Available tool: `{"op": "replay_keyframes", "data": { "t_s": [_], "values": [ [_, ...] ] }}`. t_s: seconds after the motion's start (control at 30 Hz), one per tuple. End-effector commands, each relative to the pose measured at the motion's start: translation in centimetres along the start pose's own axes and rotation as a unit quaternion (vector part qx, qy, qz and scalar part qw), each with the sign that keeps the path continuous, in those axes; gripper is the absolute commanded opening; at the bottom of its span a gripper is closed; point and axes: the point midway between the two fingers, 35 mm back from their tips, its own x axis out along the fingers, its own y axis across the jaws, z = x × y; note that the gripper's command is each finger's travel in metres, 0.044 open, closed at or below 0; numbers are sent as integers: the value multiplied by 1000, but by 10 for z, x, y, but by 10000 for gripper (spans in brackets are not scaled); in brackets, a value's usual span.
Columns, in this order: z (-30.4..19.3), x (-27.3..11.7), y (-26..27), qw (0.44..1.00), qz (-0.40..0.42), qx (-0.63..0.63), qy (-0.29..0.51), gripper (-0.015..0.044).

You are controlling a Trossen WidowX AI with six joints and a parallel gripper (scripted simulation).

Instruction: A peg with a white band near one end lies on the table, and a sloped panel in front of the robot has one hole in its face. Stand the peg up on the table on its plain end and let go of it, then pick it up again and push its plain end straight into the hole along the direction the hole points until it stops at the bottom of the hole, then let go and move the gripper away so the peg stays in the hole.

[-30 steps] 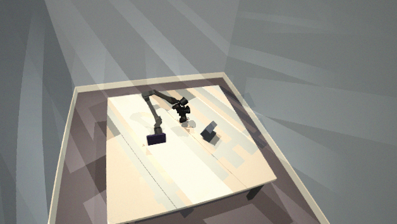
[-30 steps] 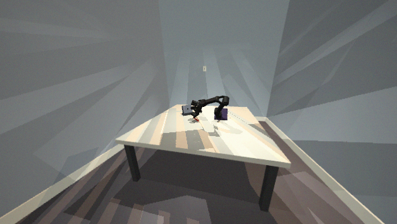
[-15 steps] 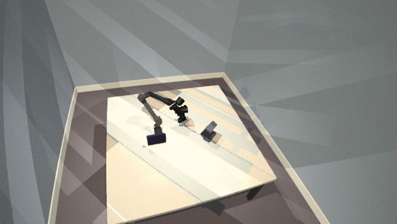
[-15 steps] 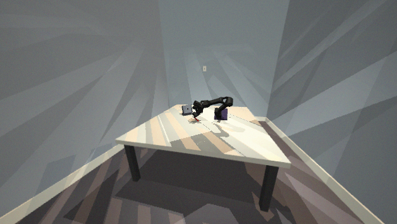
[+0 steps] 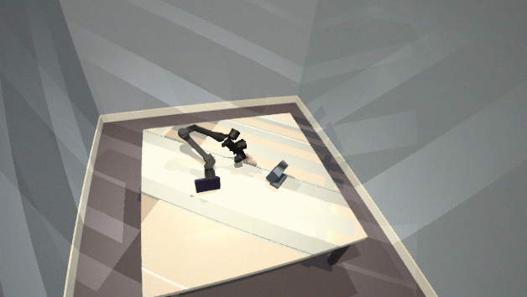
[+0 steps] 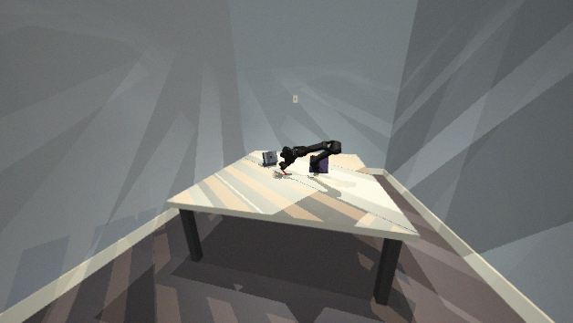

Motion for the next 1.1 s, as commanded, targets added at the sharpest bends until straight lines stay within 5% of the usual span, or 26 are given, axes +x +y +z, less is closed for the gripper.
{"op": "replay_keyframes", "data": {
  "t_s": [0.0,1.07],
  "values": [
    [0,-4,0,1000,1,1,-25,50],
    [-14,-21,1,987,2,3,-163,50]
  ]
}}
